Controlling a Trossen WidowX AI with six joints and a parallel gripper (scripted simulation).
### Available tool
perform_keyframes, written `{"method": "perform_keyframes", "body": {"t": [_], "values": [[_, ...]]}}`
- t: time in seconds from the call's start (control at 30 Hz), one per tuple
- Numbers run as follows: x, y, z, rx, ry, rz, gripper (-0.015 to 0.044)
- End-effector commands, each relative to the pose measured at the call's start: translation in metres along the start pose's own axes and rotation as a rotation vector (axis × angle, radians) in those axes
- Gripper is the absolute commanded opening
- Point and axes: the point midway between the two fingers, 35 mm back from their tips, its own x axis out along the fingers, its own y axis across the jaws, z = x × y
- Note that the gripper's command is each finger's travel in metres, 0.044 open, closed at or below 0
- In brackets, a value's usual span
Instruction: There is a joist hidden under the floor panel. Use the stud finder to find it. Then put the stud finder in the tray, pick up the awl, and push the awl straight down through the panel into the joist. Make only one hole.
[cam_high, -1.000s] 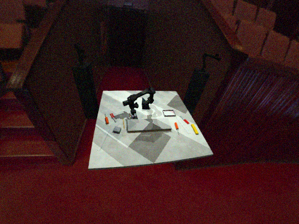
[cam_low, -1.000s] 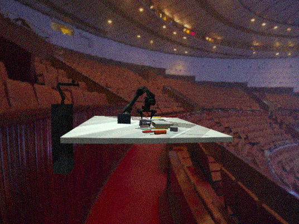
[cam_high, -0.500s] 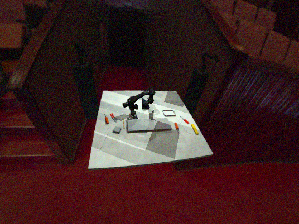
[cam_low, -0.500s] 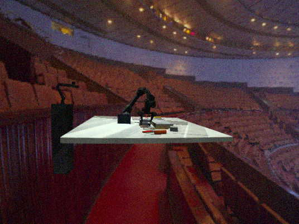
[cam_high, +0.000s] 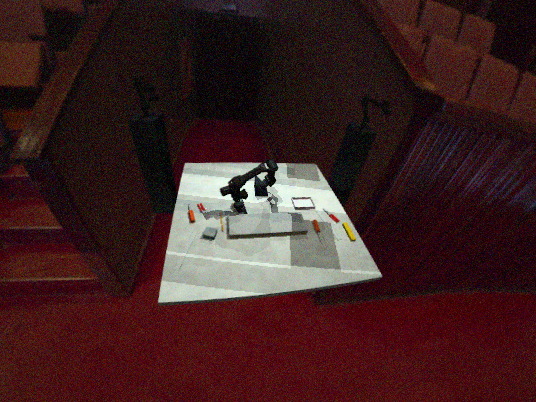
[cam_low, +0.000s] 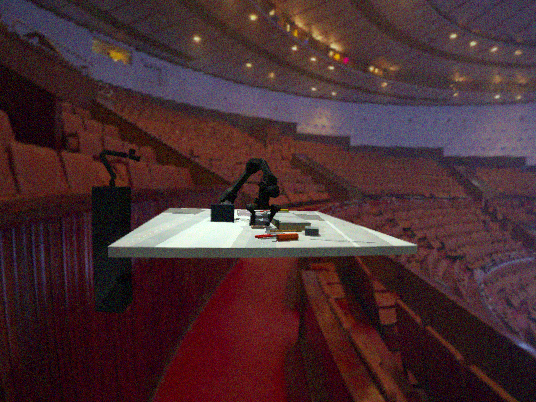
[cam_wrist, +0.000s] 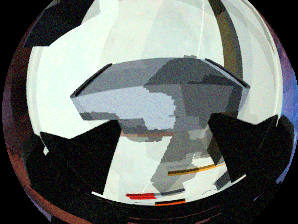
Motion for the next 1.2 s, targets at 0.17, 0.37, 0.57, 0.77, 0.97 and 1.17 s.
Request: {"method": "perform_keyframes", "body": {"t": [0.17, 0.37, 0.57, 0.77, 0.97, 1.17], "values": [[0.005, 0.001, 0.002, 0.006, -0.009, 0.002, 0.0393], [0.005, 0.001, 0.002, 0.006, -0.009, 0.002, 0.0353], [0.001, 0.000, 0.002, 0.006, -0.009, 0.002, 0.0235], [-0.010, 0.000, 0.003, 0.006, -0.008, 0.002, 0.0078], [-0.023, 0.000, 0.003, 0.007, -0.008, 0.002, 0.0000], [-0.036, 0.000, 0.005, 0.007, -0.008, 0.003, 0.0000]]}}
